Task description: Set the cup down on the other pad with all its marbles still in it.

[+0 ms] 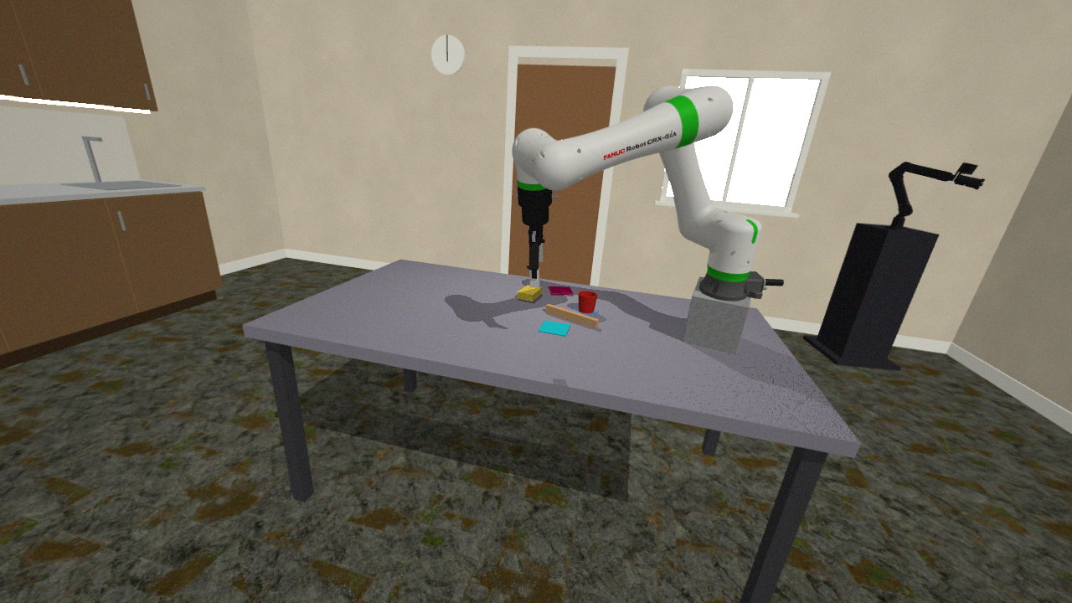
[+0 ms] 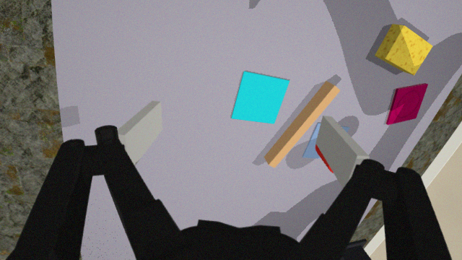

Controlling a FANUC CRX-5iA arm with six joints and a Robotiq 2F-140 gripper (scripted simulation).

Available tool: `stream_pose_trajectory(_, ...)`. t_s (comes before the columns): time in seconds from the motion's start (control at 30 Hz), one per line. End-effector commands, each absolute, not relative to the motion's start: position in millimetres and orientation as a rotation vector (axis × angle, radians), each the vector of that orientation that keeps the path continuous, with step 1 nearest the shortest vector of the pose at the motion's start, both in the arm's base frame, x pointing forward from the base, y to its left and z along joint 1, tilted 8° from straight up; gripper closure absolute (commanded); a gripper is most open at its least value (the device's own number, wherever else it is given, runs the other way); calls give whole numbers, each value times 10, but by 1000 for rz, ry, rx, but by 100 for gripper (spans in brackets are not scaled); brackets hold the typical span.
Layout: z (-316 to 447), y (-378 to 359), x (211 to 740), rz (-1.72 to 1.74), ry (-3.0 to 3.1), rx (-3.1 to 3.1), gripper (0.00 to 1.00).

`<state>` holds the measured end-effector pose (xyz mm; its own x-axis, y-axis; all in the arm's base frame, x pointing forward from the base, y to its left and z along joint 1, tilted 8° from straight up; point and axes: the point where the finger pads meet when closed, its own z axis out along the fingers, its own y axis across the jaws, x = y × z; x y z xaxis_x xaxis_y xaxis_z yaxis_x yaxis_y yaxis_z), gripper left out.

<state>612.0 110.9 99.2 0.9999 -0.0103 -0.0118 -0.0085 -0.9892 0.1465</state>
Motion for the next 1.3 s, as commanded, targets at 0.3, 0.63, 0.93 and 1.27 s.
stream_pose_trajectory(0.3, 995, 1109, 6122, -18, -14, 2995, 0)
stream_pose_trajectory(0.63, 983, 1085, 6118, -21, -3, 2997, 100)
stream_pose_trajectory(0.93, 708, 514, 5985, -62, 277, 3042, 100)
stream_pose_trajectory(1.27, 479, 44, 5808, -71, 518, 3062, 100)
